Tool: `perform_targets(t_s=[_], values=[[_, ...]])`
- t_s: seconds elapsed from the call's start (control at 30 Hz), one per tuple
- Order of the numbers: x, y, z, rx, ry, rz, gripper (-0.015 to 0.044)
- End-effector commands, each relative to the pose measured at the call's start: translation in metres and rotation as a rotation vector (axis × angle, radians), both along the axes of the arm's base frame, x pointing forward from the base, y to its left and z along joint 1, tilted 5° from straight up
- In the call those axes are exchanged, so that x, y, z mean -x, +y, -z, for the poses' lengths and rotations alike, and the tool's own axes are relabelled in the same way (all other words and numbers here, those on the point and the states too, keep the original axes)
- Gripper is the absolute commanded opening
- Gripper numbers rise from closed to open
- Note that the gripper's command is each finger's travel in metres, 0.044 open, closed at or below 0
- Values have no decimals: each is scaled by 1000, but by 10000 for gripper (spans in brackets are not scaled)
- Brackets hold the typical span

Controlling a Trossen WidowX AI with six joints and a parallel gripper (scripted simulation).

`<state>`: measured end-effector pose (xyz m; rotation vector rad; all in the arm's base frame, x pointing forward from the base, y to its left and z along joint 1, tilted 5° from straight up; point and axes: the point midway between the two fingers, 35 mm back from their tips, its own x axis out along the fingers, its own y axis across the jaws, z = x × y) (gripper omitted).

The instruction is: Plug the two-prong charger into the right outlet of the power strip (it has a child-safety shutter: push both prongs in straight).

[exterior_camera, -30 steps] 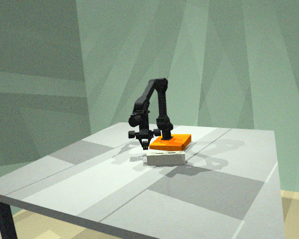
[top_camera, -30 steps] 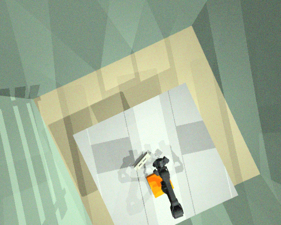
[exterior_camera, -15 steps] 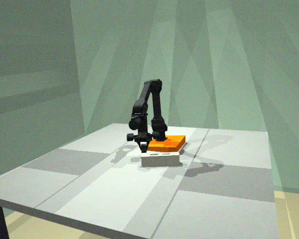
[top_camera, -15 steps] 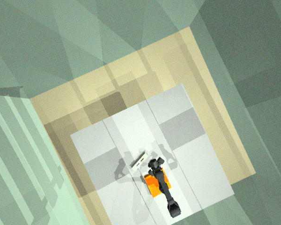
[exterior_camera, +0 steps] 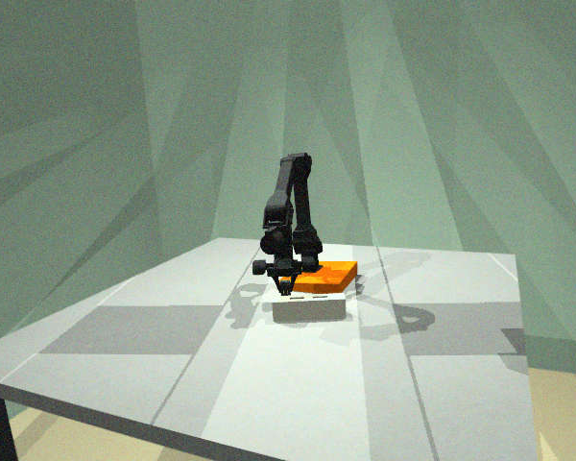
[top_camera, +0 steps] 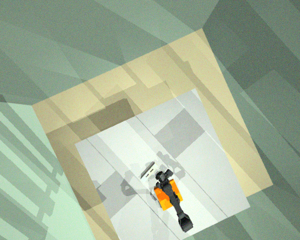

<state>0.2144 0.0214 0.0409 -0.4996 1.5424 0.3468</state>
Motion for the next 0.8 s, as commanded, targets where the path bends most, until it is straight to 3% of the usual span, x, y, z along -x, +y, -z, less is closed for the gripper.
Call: perform_targets(t_s=[0.0,0.77], values=[[3,7,4,-3,1,12,0],[-5,29,9,-5,0,32,0]])
